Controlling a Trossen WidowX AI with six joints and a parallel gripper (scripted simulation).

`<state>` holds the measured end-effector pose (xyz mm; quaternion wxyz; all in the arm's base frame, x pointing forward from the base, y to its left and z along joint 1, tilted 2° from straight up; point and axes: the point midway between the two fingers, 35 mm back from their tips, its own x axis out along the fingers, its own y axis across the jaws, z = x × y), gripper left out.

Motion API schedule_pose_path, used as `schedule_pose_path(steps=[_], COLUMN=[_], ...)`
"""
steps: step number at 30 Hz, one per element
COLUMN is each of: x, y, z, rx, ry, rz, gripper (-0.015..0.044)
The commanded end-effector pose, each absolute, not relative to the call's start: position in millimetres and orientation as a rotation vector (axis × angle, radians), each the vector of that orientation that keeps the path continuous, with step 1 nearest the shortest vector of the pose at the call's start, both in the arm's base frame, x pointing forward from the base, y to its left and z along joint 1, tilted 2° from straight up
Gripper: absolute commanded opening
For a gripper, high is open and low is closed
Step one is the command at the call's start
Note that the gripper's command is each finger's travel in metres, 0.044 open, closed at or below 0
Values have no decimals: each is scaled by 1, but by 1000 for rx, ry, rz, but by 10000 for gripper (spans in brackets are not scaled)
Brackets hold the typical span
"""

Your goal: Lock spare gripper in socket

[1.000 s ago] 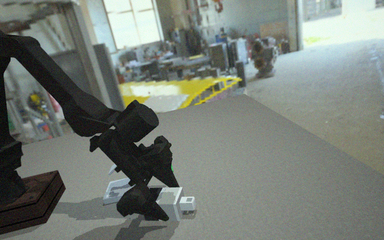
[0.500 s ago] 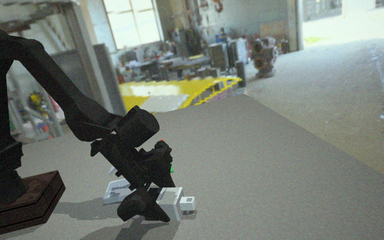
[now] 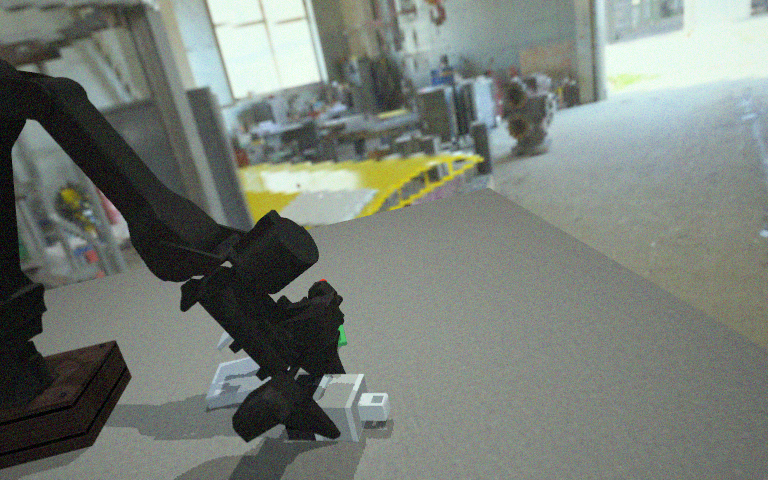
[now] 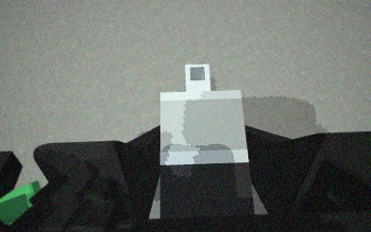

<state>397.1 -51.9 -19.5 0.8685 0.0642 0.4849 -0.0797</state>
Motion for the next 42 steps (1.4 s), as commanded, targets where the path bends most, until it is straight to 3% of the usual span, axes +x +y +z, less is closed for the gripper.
schedule_pose_path(steps=[1, 2, 21, 42], x=[401, 401, 394, 389], y=[-53, -53, -55, -55], z=[-5, 0, 97, 91], rx=[134, 134, 133, 136], ry=[1008, 1008, 1008, 1032], rz=[-170, -170, -170, -174], gripper=[19, 0, 0, 0])
